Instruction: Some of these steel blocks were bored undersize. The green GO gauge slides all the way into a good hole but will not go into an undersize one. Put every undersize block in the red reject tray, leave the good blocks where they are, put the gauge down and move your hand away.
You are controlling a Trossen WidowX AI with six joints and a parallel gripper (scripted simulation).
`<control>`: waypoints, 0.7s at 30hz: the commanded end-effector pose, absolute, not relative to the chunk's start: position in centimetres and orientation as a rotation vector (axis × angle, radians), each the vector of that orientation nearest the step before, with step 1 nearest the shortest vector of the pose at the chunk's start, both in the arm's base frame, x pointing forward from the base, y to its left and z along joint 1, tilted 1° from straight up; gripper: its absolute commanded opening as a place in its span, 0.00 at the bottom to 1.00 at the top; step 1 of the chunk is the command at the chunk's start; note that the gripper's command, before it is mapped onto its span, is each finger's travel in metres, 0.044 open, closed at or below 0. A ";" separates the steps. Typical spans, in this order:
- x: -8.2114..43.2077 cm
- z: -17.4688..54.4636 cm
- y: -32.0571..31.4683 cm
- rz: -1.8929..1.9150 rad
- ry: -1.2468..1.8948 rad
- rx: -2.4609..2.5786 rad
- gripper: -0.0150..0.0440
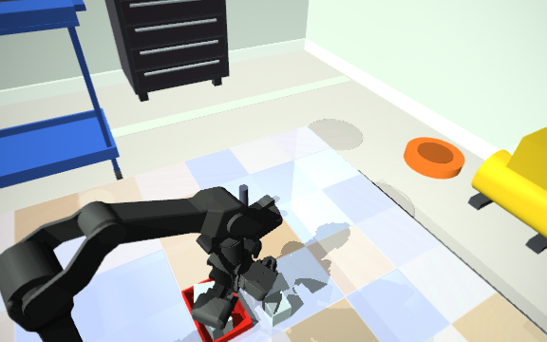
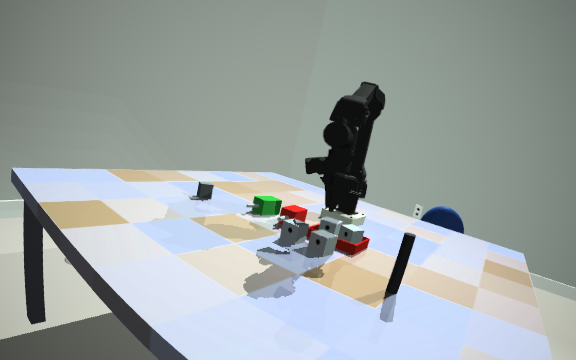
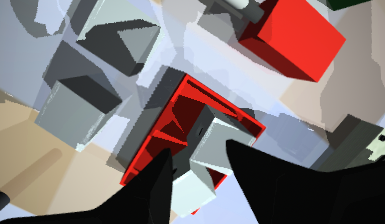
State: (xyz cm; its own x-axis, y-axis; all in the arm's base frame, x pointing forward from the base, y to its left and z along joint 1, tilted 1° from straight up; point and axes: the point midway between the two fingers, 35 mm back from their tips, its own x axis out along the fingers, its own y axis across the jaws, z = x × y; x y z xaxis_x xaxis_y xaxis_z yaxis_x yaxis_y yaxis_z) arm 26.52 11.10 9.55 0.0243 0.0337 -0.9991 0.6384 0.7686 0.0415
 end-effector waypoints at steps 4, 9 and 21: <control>26.5 9.6 11.1 -0.514 1.489 0.579 0.27; 26.5 9.6 11.1 -0.514 1.489 0.579 0.25; 26.5 9.6 11.1 -0.508 1.490 0.572 0.52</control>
